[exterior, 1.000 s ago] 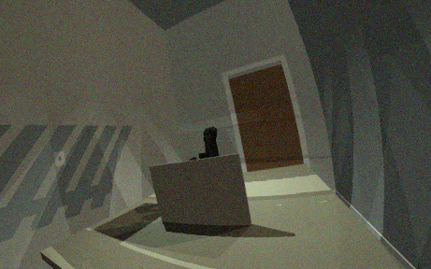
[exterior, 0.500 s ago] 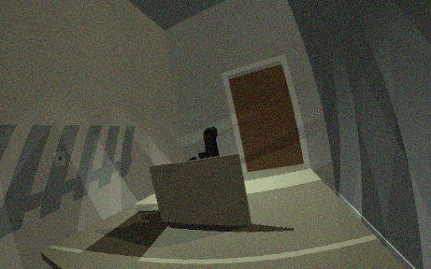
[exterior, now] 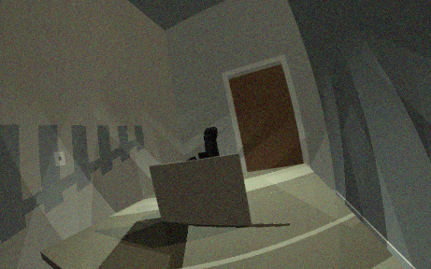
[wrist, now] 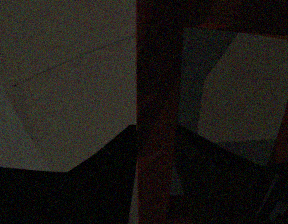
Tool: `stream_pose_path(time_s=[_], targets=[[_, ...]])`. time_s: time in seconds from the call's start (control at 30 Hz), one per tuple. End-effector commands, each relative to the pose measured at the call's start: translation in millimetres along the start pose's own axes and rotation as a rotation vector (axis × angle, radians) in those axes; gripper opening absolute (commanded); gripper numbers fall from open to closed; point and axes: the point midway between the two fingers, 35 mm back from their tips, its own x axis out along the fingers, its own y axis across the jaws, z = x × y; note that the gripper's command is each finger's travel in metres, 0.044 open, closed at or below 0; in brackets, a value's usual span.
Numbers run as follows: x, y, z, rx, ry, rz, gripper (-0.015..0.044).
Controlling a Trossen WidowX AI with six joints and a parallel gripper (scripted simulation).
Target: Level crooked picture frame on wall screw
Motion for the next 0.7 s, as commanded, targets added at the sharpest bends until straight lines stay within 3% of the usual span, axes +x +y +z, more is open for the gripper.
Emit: stream_pose_path(time_s=[0.0,0.67], targets=[[0.2,6.1,-2.6,0.003,0.011,0.017,0.0000],[0.2,5.0,-2.6,0.003,0.011,0.017,0.0000]])
